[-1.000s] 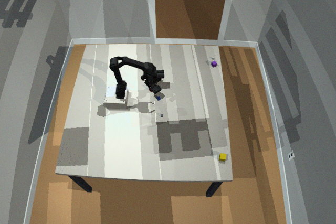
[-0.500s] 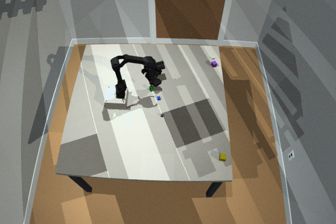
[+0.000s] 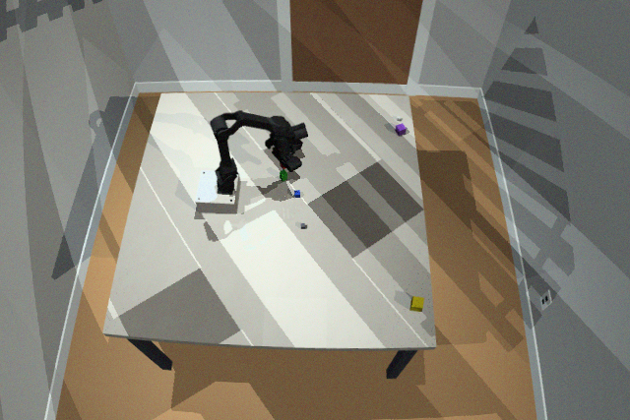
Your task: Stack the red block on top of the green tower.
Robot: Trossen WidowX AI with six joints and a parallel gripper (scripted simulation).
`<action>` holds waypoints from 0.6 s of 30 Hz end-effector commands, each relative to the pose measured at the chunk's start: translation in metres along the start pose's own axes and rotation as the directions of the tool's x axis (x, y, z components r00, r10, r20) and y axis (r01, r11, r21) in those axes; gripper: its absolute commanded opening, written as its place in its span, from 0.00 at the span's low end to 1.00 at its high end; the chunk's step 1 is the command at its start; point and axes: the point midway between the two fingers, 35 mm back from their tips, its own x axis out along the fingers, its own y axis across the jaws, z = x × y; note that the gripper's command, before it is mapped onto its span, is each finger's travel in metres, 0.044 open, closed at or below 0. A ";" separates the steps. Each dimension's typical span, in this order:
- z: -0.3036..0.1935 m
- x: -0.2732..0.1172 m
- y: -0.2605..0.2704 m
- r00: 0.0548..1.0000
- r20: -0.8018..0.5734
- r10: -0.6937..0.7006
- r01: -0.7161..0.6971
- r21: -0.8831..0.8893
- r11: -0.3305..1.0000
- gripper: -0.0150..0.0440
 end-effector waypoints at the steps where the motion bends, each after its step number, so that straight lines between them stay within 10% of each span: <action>1: -0.003 0.012 0.001 1.000 -0.012 -0.003 0.003 0.004 1.000 0.25; 18: -0.004 0.042 0.001 1.000 -0.012 -0.003 0.003 0.004 1.000 0.25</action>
